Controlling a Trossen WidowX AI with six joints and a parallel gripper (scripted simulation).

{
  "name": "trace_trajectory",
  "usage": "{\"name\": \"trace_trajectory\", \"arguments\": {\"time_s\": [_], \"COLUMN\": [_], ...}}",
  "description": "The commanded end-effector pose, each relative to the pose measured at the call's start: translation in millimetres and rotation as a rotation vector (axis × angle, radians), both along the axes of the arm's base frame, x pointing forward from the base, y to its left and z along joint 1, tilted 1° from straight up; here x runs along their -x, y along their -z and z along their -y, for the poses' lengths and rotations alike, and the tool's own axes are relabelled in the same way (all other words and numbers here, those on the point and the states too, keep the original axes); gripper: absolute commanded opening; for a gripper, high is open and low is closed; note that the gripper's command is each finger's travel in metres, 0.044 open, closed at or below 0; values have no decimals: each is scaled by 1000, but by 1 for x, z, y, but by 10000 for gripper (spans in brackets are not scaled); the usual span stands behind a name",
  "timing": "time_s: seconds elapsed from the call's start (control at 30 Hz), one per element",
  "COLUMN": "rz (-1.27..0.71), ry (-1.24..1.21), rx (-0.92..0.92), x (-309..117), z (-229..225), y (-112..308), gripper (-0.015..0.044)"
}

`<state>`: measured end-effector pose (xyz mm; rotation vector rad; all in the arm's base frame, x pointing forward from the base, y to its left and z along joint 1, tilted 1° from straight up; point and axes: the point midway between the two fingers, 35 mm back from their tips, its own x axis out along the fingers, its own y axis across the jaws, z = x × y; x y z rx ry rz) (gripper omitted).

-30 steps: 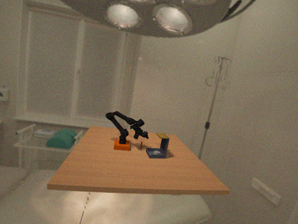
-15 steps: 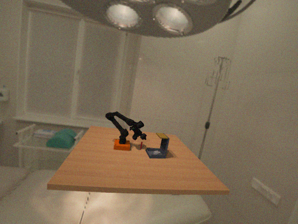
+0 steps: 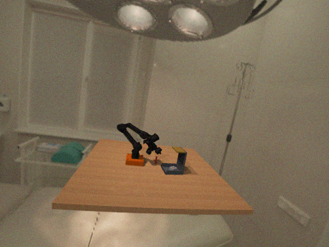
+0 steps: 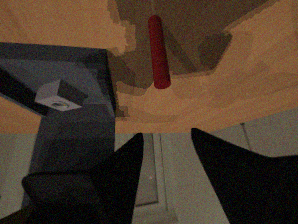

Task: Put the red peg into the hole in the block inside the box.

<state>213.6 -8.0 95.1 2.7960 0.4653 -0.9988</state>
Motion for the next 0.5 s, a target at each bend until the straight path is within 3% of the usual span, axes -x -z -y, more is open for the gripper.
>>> {"name": "trace_trajectory", "arguments": {"time_s": [0.0, 0.47], "rz": [0, 1], "ry": [-6, -6], "rx": [-1, -1], "x": [-1, -5], "z": [0, 2], "y": [4, 27], "gripper": [220, 220]}}
